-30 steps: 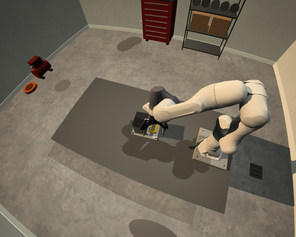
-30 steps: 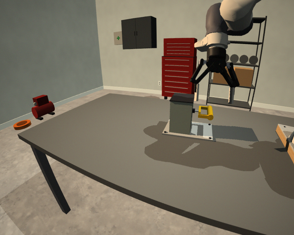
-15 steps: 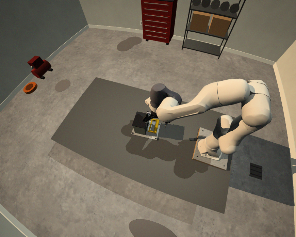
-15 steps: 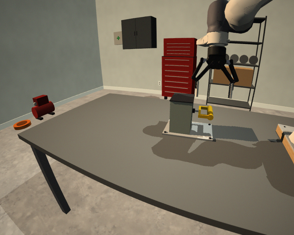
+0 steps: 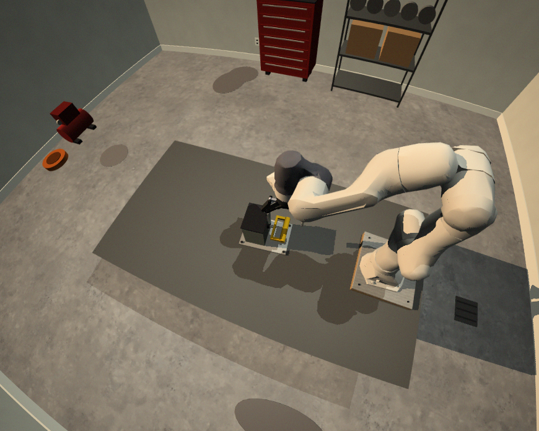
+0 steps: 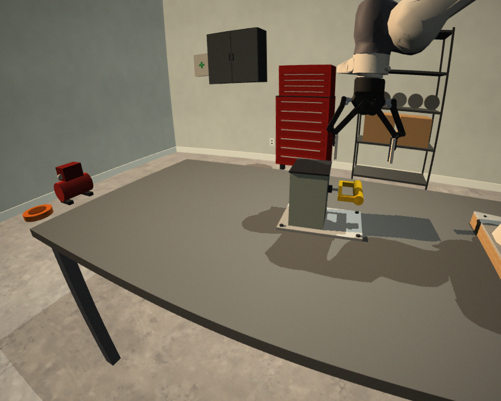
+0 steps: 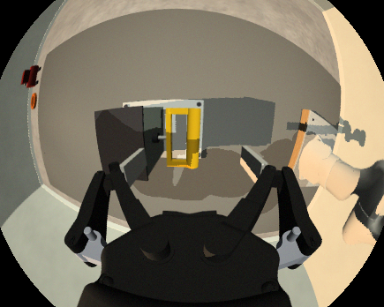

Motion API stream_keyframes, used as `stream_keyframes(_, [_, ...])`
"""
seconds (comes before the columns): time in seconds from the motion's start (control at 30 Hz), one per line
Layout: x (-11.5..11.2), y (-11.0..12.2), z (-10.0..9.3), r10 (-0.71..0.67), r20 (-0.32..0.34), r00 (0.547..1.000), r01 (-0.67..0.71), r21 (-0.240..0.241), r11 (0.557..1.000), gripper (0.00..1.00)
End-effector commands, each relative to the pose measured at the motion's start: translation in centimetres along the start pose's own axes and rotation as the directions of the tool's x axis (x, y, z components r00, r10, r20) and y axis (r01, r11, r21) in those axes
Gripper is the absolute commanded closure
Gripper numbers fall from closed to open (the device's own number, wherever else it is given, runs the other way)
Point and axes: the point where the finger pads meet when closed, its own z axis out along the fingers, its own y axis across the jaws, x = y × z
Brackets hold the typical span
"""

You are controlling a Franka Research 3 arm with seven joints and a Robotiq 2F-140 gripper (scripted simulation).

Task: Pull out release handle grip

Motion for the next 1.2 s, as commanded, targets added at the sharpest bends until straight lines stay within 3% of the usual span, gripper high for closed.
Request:
stream_keyframes(0.0, [0.26, -0.06, -0.07, 0.063, -0.015, 0.998, -0.063, 0.003, 0.998, 0.0])
stream_keyframes(0.7, [0.26, -0.06, -0.07, 0.063, -0.015, 0.998, -0.063, 0.003, 0.998, 0.0])
stream_keyframes(0.73, [0.26, -0.06, -0.07, 0.063, -0.015, 0.998, -0.063, 0.003, 0.998, 1.0])
stream_keyframes(1.17, [0.26, -0.06, -0.07, 0.063, -0.015, 0.998, -0.063, 0.003, 0.998, 1.0])
